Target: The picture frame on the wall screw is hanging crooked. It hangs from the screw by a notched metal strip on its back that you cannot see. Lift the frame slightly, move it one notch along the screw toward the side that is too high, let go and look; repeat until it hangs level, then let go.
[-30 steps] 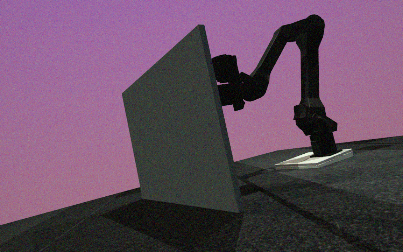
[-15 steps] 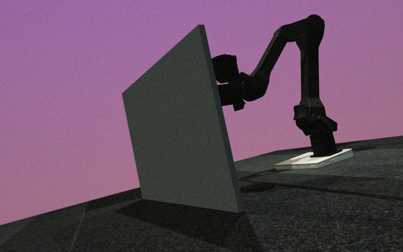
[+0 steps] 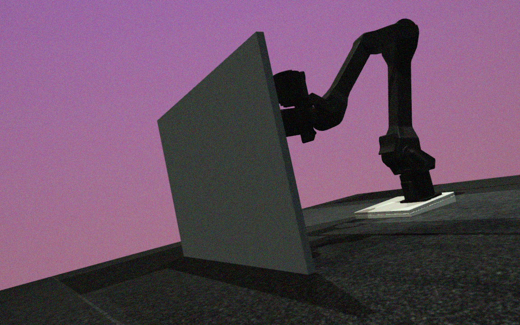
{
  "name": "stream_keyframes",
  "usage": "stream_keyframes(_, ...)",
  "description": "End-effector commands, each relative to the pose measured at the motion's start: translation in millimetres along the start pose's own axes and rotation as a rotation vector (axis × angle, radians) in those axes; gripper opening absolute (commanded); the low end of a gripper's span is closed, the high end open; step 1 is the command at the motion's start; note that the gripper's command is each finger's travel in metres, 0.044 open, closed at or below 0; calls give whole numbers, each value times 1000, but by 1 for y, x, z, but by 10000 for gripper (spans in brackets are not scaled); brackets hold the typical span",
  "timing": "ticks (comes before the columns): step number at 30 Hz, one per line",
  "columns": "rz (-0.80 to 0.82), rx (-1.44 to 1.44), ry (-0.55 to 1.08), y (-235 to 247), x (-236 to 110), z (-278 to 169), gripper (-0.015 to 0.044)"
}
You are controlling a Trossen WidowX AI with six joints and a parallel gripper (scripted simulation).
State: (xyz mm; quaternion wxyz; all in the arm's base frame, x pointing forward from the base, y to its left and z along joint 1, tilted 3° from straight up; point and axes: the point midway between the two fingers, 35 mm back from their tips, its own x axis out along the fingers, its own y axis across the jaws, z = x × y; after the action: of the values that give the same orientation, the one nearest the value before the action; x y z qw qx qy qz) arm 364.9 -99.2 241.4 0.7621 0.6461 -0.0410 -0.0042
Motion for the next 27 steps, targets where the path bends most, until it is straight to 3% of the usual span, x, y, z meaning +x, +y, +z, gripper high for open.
stream_keyframes(1,14,-9,-2,4,0,1,0)
stream_keyframes(27,14,-9,-2,4,0,4,0)
